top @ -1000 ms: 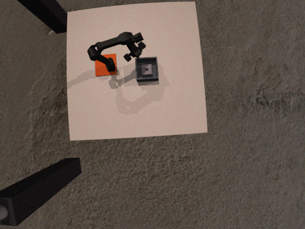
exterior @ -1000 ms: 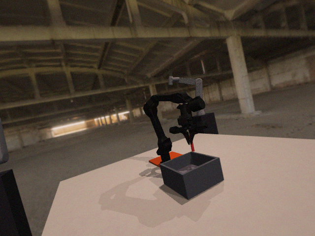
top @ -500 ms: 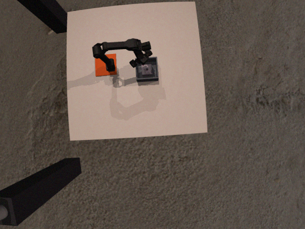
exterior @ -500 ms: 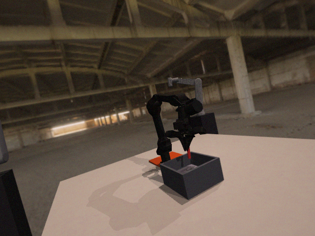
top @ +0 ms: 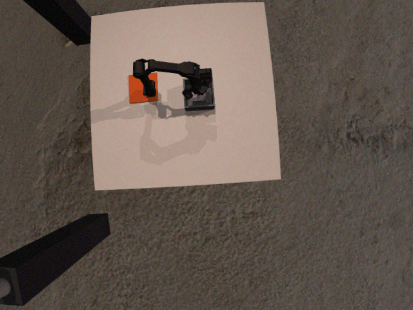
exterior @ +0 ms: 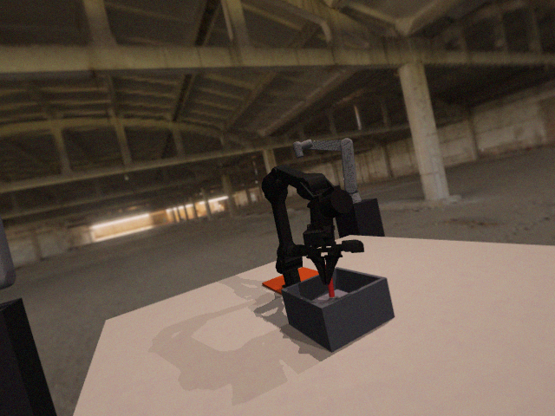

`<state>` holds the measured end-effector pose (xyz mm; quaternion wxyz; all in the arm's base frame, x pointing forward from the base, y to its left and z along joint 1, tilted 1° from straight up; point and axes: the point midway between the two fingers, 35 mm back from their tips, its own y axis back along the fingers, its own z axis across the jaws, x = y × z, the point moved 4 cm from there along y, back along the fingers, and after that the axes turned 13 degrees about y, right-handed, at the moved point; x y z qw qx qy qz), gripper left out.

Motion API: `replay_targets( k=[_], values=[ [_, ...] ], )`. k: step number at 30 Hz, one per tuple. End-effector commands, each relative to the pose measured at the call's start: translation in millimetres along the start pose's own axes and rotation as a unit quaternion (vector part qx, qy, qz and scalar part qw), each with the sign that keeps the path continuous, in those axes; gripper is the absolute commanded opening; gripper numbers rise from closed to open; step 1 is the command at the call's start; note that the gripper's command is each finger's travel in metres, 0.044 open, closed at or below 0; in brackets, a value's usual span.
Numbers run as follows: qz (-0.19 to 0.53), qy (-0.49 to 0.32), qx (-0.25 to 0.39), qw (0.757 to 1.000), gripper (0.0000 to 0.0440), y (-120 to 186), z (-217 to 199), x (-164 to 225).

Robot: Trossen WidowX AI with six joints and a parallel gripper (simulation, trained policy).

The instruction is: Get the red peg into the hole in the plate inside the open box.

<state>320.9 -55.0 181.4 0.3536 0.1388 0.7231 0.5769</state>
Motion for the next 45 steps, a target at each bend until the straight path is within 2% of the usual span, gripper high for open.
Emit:
replay_targets(
  k=[1, 4, 9, 14, 26, 41, 45],
  values=[
    [0.007, 0.009, -0.007, 1.0, 0.0, -6.8, 1.5, -4.3],
    [0.018, 0.019, -0.009, 1.0, 0.003, -14.9, 2.2, -5.3],
    [0.041, 0.018, -0.01, 0.999, 0.0142, -25.3, 2.4, -11.0],
    [0.044, 0.037, -0.025, 0.998, 0.0175, -23.1, 10.5, -22.2],
    [0.082, 0.053, -0.039, 0.994, 0.019, -3.1, 28.9, -44.8],
    [0.153, 0.047, -0.024, 0.987, 0.0205, 24.8, 46.7, -57.0],
    [0.143, 0.04, -0.031, 0.988, 0.0207, 25.0, 56.7, -63.8]
  ],
)
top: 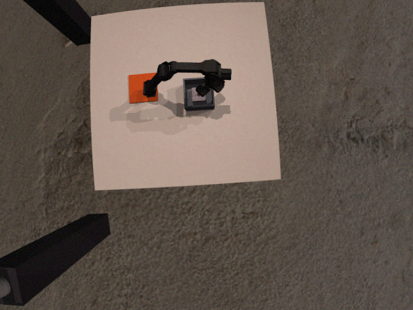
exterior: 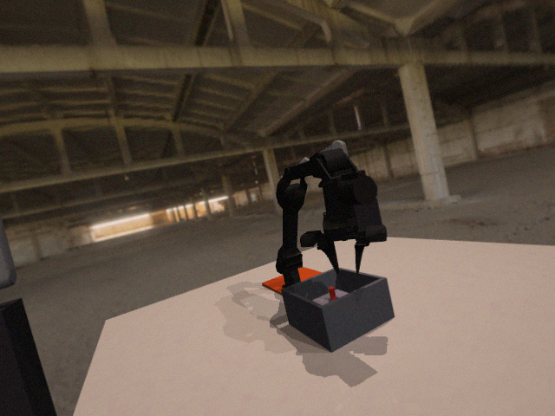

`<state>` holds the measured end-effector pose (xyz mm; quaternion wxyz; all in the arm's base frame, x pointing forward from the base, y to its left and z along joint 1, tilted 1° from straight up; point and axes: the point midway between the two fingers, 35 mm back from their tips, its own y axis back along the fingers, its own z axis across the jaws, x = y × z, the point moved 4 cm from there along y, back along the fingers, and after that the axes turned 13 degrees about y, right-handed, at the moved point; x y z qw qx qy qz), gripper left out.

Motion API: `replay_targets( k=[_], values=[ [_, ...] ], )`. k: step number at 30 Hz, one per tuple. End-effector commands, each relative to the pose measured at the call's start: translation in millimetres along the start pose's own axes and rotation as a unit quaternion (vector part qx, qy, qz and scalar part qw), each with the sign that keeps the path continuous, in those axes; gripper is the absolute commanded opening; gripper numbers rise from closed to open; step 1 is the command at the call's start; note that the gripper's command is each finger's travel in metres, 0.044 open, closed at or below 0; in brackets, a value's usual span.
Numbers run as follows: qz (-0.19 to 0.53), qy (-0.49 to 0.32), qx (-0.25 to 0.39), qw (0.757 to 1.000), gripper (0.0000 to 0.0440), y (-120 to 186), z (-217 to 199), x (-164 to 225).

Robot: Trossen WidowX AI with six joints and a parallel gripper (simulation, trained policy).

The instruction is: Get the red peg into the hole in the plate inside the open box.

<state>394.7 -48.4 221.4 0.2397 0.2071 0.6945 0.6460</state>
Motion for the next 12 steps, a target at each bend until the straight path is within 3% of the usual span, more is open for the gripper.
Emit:
replay_targets(
  k=[1, 12],
  values=[
    [-0.002, -0.002, -0.005, 1.0, 0.0207, 0.8, 7.5, -2.8],
    [-0.009, 0.004, 0.003, 1.0, 0.0219, -6.1, 21.2, -9.0]
  ],
)
